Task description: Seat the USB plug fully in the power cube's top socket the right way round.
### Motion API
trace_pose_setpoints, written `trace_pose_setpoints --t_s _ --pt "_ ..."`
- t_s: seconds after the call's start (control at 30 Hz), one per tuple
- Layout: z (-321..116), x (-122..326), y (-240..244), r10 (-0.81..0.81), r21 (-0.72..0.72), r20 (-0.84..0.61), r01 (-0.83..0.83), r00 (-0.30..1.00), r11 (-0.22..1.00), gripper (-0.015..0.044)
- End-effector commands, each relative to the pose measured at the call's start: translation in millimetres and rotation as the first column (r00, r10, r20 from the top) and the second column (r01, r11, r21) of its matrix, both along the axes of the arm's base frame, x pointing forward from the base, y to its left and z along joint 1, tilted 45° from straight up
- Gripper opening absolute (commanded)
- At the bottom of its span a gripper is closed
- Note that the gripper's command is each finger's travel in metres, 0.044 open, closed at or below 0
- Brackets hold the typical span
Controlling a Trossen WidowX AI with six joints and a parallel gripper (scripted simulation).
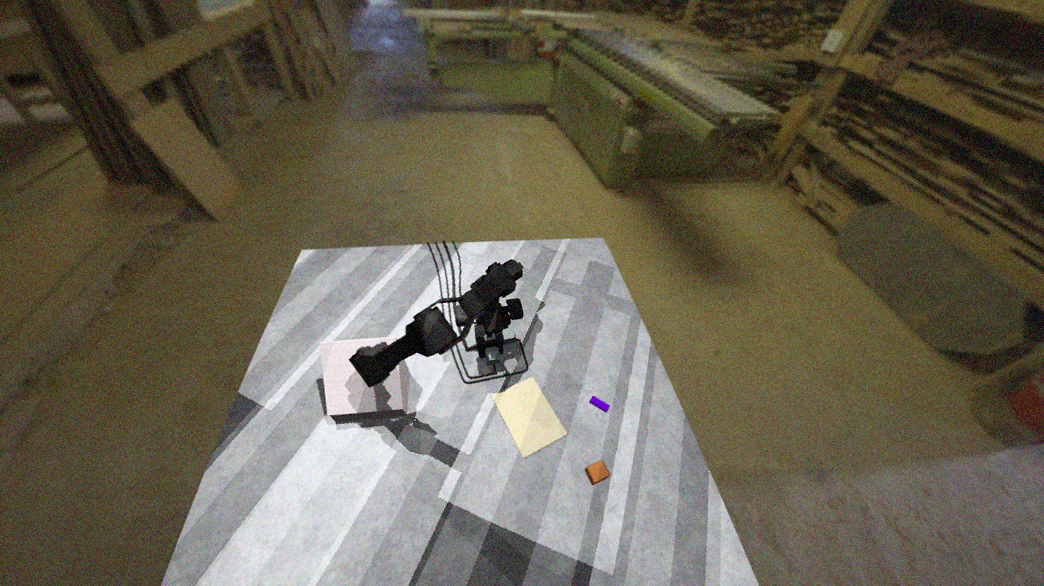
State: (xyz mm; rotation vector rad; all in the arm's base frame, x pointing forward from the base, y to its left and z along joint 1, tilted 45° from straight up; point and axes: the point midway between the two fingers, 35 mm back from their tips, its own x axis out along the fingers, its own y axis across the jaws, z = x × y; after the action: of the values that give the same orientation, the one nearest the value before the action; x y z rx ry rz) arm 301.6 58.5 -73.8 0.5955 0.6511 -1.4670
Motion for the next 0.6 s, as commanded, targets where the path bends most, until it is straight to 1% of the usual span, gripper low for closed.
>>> trace_pose_setpoints --t_s 0.0,0.57 --pt "0.1 0.1 0.2 0.000 0.000 0.000 0.000 1.000 1.000 0.0000" --pt "4.3 0.0 4.3 0.000 0.000 0.000 0.000 1.000 1.000 0.0000"
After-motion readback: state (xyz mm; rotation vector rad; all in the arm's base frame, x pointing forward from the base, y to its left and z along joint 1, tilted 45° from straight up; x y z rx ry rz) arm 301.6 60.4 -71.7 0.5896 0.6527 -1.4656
